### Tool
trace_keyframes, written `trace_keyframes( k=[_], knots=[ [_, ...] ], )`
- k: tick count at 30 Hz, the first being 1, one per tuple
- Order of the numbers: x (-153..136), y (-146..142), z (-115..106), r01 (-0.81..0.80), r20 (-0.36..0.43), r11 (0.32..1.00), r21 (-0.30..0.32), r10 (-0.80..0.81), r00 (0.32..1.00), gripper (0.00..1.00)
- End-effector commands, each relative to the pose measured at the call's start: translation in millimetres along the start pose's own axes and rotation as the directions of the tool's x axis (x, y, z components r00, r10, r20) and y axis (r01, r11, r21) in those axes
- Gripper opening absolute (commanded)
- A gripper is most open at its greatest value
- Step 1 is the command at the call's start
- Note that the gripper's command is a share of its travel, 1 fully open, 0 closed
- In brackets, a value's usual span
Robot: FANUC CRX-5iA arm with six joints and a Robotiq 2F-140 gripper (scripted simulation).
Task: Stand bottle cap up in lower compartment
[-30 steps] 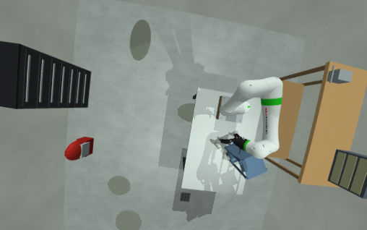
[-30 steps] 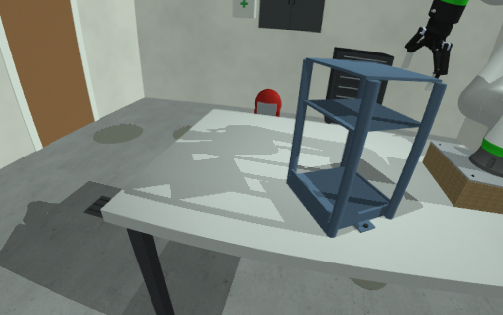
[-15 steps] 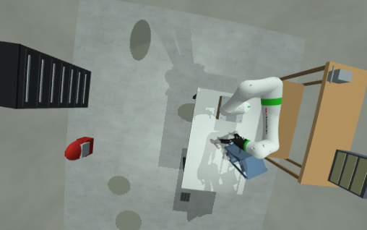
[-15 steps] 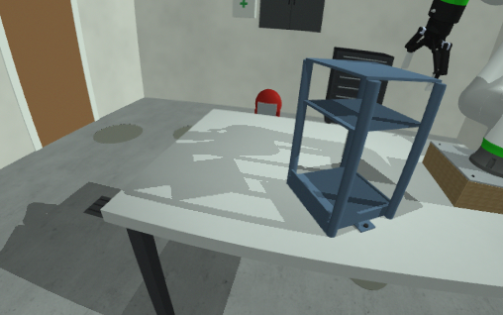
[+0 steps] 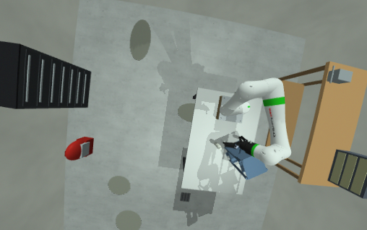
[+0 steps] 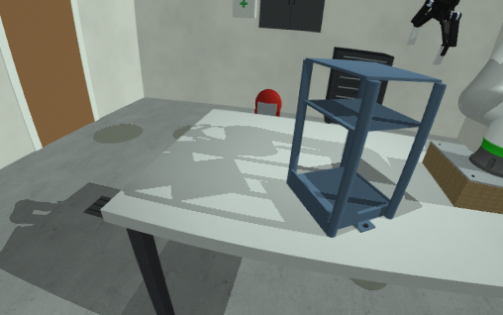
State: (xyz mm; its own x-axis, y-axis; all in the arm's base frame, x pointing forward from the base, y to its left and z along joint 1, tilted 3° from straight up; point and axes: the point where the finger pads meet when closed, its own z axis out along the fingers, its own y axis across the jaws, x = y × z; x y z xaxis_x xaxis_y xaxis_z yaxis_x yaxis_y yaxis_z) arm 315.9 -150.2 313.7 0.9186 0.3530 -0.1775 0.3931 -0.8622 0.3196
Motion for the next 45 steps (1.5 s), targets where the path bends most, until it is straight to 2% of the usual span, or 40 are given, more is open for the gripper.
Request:
trace_keyframes(
  k=[1,4,7,16,18,19,31,45],
  knots=[
    [-1,1,-6,0.001,0.002,1.0,0.002,-0.001,1.0,1.0],
    [5,0,-5,0.007,-0.001,1.0,0.012,-0.007,1.0,1.0],
    [45,-6,5,0.052,-0.022,0.996,0.075,-0.05,0.999,1.0],
    [108,-13,26,0.112,-0.07,0.979,0.168,-0.101,0.992,1.0],
    [108,-13,26,0.112,-0.07,0.979,0.168,-0.101,0.992,1.0],
    [129,-15,35,0.129,-0.09,0.972,0.196,-0.113,0.989,1.0],
    [208,-18,74,0.187,-0.177,0.938,0.293,-0.139,0.974,1.0],
    [209,-18,74,0.188,-0.178,0.937,0.294,-0.139,0.974,1.0]
  ],
)
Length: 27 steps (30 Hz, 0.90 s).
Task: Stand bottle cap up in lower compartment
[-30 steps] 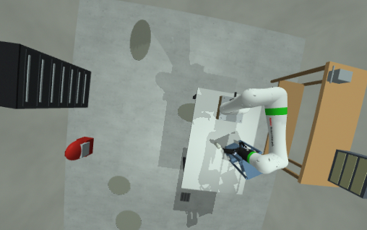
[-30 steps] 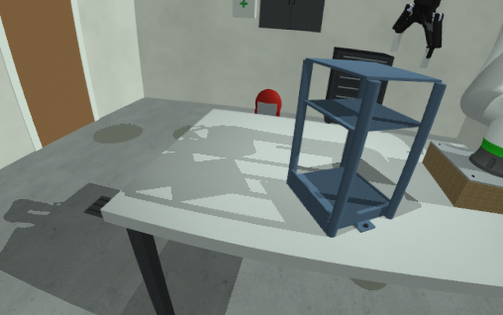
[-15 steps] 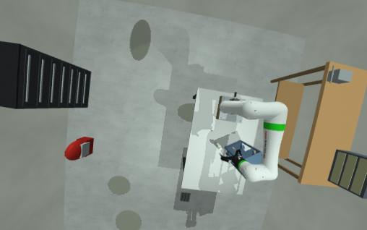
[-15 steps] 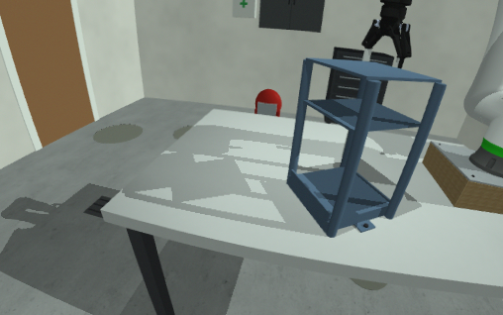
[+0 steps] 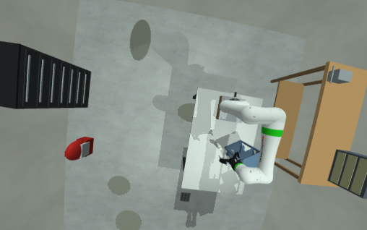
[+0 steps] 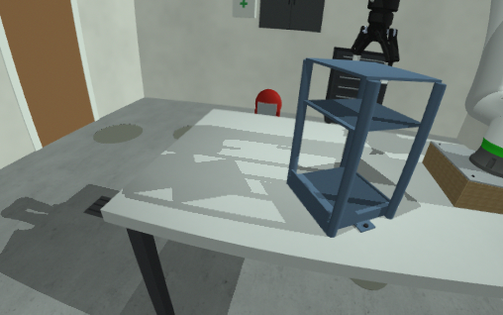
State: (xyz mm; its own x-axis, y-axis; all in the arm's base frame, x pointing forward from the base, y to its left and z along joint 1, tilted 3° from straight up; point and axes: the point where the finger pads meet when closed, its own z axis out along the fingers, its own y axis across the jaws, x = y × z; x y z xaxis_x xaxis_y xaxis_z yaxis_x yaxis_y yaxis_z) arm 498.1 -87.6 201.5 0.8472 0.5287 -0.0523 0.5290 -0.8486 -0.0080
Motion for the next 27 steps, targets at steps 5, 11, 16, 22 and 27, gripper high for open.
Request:
trace_keyframes(
  k=[5,11,16,22,27],
  knots=[
    [0.1,0.1,-0.1,-0.009,0.009,1.0,0.009,0.009,1.0,0.4],
    [0.1,0.0,0.2,-0.065,0.064,0.996,0.06,0.061,0.996,0.4],
    [0.1,-0.2,0.8,-0.175,0.174,0.973,0.148,0.149,0.974,0.4],
    [0.1,-0.2,1.2,-0.28,0.28,0.935,0.215,0.216,0.935,0.4],
    [0.2,-0.6,1.7,-0.363,0.362,0.895,0.258,0.259,0.896,0.4]
  ],
)
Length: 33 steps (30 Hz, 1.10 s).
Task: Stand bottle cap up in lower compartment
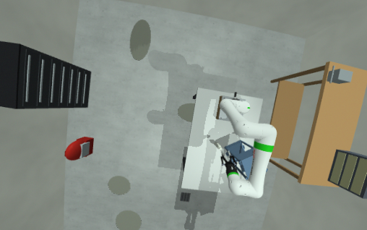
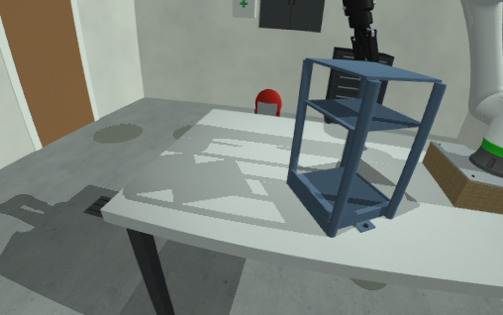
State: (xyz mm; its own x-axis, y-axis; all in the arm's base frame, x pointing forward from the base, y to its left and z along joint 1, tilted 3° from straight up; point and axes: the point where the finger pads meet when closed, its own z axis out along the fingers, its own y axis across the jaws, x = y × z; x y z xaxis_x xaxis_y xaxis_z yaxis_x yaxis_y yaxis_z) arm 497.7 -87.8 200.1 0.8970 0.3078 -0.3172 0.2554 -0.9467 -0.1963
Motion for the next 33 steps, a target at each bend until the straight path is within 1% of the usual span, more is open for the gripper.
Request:
trace_keyframes(
  k=[1,7,12,14,15,22,29,31,32,33],
  knots=[
    [0.4,-0.5,0.3,-0.095,0.103,0.991,0.095,0.085,0.991,0.4],
    [0.7,-0.9,0.9,-0.199,0.205,0.965,0.172,0.162,0.965,0.4],
    [0.5,-0.4,1.2,-0.287,0.295,0.931,0.225,0.215,0.931,0.4],
    [0.5,-0.4,1.2,-0.287,0.295,0.931,0.225,0.215,0.931,0.4],
    [0.8,-1.0,1.7,-0.34,0.346,0.906,0.252,0.244,0.906,0.4],
    [0.7,-1.0,2.4,-0.458,0.464,0.837,0.3,0.292,0.837,0.4],
    [0.5,-0.8,3.1,-0.572,0.578,0.752,0.327,0.32,0.751,0.4],
    [0.5,-0.8,3.1,-0.572,0.578,0.752,0.327,0.32,0.751,0.4],
    [0.5,-0.9,3.6,-0.615,0.62,0.715,0.332,0.326,0.714,0.4],
    [0.6,-1.0,3.7,-0.628,0.633,0.704,0.333,0.327,0.702,0.4]
  ],
)
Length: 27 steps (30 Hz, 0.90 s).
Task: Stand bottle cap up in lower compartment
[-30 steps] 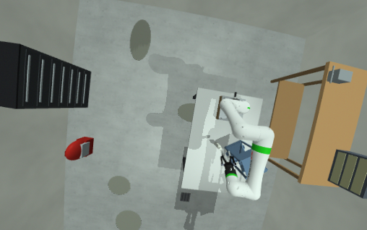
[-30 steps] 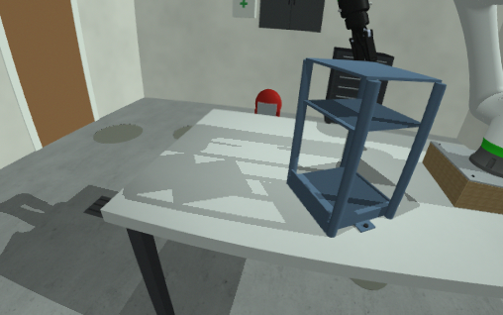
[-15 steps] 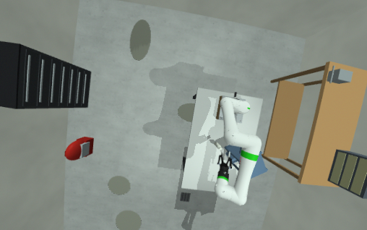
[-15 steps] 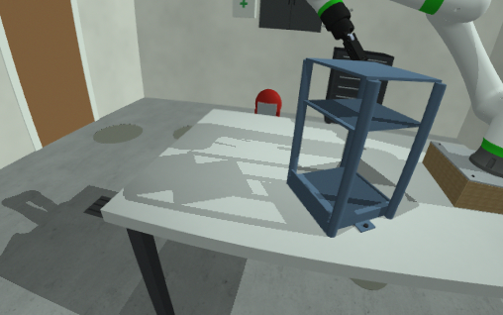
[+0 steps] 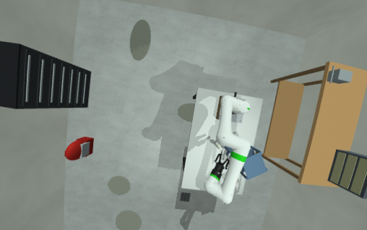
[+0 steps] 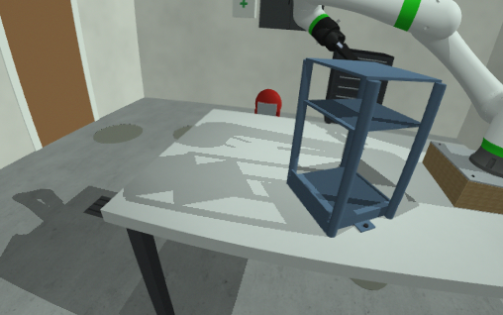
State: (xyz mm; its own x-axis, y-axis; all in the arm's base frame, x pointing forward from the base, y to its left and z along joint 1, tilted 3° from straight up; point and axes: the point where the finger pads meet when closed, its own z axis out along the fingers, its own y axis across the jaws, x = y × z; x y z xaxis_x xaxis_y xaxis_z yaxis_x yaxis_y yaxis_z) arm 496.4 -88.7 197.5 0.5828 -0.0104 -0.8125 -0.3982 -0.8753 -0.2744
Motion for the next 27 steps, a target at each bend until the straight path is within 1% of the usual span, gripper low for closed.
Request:
trace_keyframes(
  k=[1,13,15,17,22,27],
  knots=[
    [0.8,-1.9,1.5,-0.096,0.102,0.991,0.095,0.086,0.991,0.4],
    [1.4,-1.6,1.8,-0.279,0.285,0.935,0.219,0.212,0.935,0.4],
    [1.4,-1.6,1.8,-0.279,0.285,0.935,0.219,0.212,0.935,0.4],
    [1.4,-1.6,1.8,-0.341,0.348,0.906,0.25,0.244,0.905,0.4],
    [0.3,-1.4,3.0,-0.423,0.434,0.86,0.284,0.278,0.857,0.4],
    [0.7,-1.5,2.7,-0.513,0.523,0.8,0.312,0.307,0.795,0.4]
  ],
)
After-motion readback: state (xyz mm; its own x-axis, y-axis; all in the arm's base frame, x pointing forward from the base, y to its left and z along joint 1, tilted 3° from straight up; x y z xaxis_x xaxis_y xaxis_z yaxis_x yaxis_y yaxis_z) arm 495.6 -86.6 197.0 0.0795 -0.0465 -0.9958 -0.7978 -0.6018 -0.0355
